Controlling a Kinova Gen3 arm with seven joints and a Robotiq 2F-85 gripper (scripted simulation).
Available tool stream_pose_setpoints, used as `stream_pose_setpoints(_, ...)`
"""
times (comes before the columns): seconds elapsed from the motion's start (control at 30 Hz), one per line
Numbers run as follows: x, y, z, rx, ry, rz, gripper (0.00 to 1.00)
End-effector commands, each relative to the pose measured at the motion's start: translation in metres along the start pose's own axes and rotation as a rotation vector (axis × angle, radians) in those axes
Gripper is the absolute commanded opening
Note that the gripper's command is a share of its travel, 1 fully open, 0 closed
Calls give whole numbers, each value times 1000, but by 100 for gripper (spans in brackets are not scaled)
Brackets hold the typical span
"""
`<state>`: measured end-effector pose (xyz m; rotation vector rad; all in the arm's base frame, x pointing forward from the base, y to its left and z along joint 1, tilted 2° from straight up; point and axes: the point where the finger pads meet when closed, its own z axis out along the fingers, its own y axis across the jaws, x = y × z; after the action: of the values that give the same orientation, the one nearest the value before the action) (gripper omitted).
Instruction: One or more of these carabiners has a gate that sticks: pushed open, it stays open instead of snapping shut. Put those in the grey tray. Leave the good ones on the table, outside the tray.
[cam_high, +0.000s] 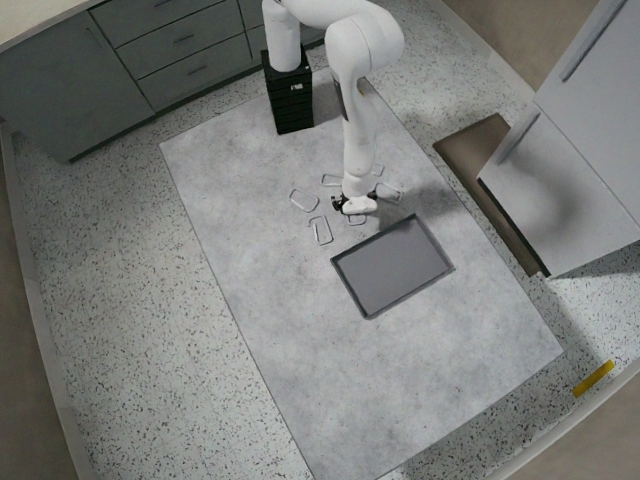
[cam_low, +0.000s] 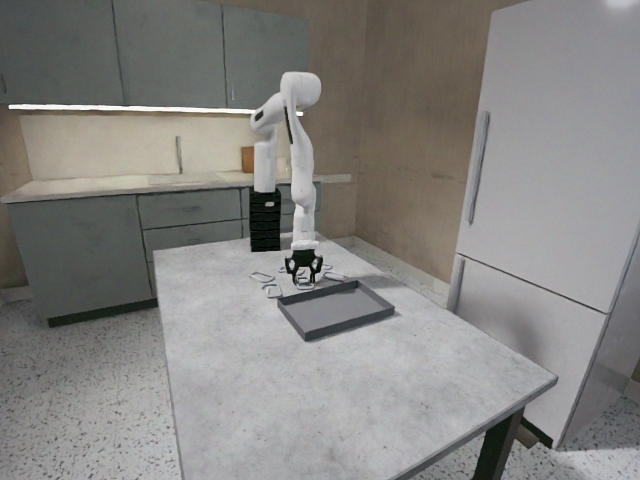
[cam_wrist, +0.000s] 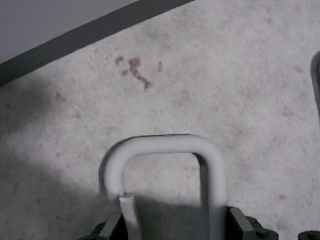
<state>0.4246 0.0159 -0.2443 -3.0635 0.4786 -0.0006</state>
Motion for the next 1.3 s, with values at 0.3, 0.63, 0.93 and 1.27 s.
stream_pose_setpoints(0.3, 0, 0, 0, 0, 1, 0, 61)
stream_pose_setpoints(0.63, 1, 0, -1, 0, 2, 0, 61)
stream_pose_setpoints(0.93, 1, 0, -1, 0, 2, 0, 61)
stream_pose_setpoints(1.27, 1, 0, -1, 0, 2, 0, 59)
